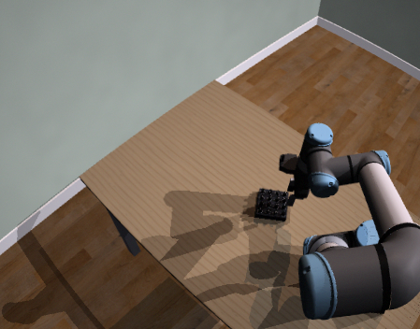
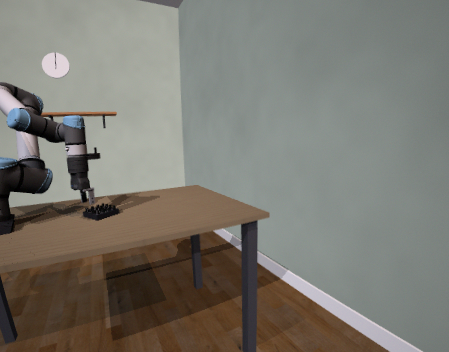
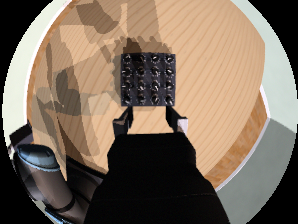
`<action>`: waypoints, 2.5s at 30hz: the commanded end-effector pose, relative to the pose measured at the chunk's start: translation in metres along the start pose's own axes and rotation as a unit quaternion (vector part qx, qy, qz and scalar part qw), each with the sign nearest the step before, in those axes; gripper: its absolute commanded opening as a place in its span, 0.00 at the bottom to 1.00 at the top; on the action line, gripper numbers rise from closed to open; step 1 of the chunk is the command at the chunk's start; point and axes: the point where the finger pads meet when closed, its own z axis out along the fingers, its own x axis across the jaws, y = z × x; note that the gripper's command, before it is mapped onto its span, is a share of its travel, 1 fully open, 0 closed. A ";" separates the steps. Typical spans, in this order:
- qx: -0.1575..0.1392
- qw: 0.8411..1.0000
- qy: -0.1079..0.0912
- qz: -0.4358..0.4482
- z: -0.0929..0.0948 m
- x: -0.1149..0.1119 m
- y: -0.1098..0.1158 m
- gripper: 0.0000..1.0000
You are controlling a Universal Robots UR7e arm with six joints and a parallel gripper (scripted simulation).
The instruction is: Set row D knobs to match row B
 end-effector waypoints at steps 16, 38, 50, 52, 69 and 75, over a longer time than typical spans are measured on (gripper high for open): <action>0.001 1.000 0.000 0.000 0.000 -0.001 0.030 1.00; 0.001 1.000 0.000 0.000 0.000 -0.001 0.032 1.00; 0.001 1.000 0.000 0.000 0.000 -0.001 0.032 1.00; 0.001 1.000 0.000 0.000 0.000 -0.001 0.032 1.00; 0.001 1.000 0.000 0.000 0.000 -0.001 0.032 1.00; 0.001 1.000 0.000 0.000 0.000 -0.001 0.032 1.00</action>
